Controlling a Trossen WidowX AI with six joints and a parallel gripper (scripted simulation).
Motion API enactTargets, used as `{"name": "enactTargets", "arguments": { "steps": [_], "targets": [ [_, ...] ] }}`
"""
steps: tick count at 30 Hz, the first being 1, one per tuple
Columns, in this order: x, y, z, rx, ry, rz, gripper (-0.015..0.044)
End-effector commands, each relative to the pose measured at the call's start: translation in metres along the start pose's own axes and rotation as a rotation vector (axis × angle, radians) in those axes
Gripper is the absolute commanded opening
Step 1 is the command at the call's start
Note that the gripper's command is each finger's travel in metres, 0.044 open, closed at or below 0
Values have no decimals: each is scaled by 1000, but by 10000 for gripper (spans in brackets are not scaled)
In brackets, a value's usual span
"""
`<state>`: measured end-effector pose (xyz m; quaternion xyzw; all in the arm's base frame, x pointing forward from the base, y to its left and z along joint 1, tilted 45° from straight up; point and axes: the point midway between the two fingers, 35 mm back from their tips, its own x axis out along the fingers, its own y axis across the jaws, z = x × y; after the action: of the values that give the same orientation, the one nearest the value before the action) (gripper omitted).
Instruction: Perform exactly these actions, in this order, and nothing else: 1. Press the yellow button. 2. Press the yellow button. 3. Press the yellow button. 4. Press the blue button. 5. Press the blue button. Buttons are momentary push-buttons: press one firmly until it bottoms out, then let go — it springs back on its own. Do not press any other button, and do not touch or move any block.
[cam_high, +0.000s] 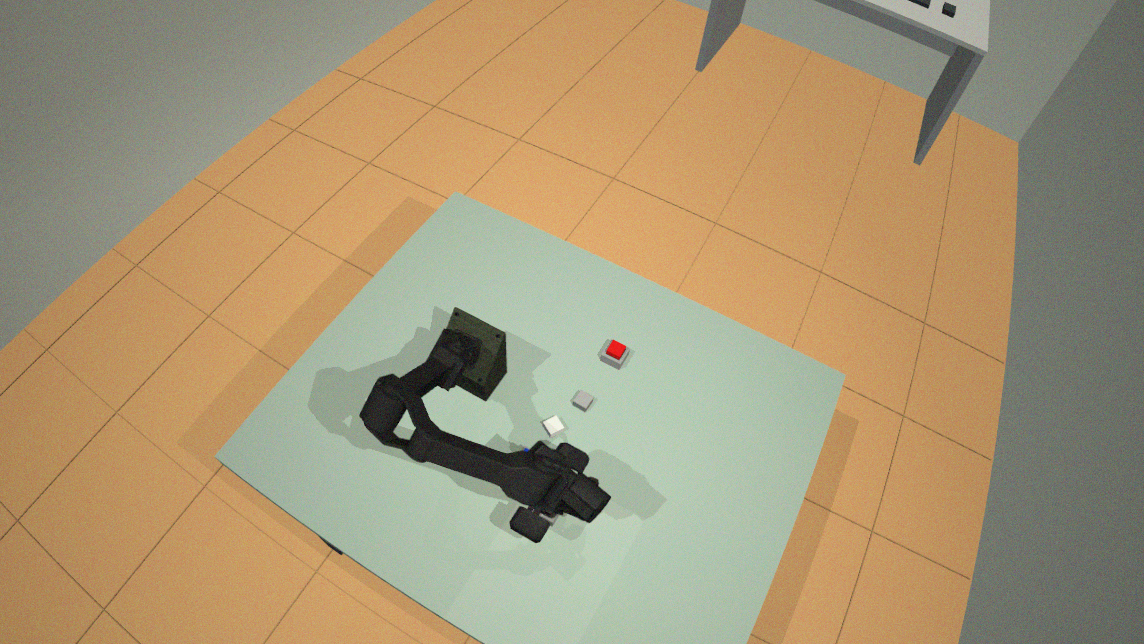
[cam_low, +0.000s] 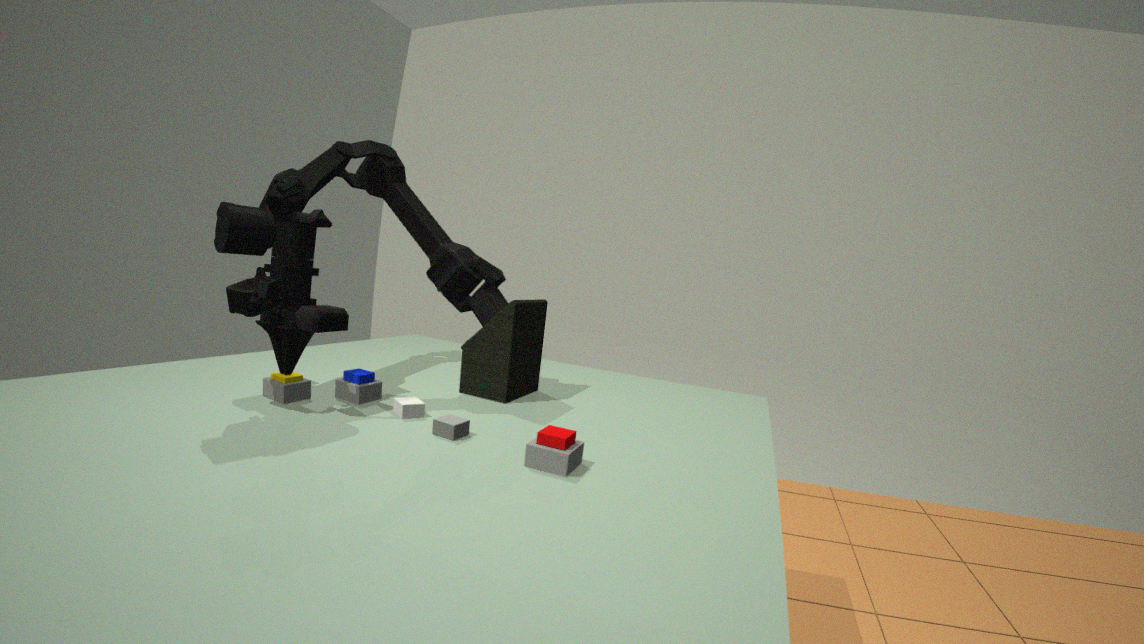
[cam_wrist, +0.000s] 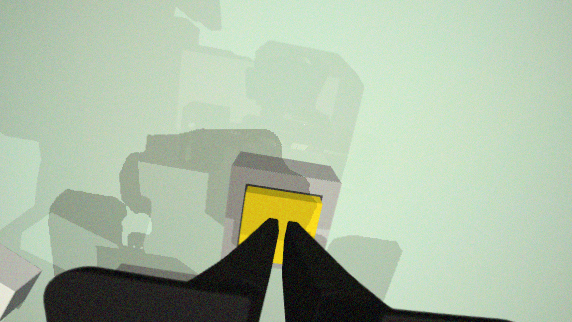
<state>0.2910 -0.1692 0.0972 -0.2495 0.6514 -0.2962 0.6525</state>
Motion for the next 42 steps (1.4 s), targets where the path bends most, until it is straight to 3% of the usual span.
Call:
{"name": "enactTargets", "arguments": {
  "steps": [1, 4, 8, 30, 42],
  "targets": [
    [-3, 0, 0, 0, 0, 1, 20],
    [-29, 1, -1, -5, 4, 5, 20],
    [-32, 1, -1, -6, 5, 5, 20],
    [1, 1, -1, -6, 5, 4, 20],
    [2, 1, -1, -6, 5, 4, 20]
  ]
}}
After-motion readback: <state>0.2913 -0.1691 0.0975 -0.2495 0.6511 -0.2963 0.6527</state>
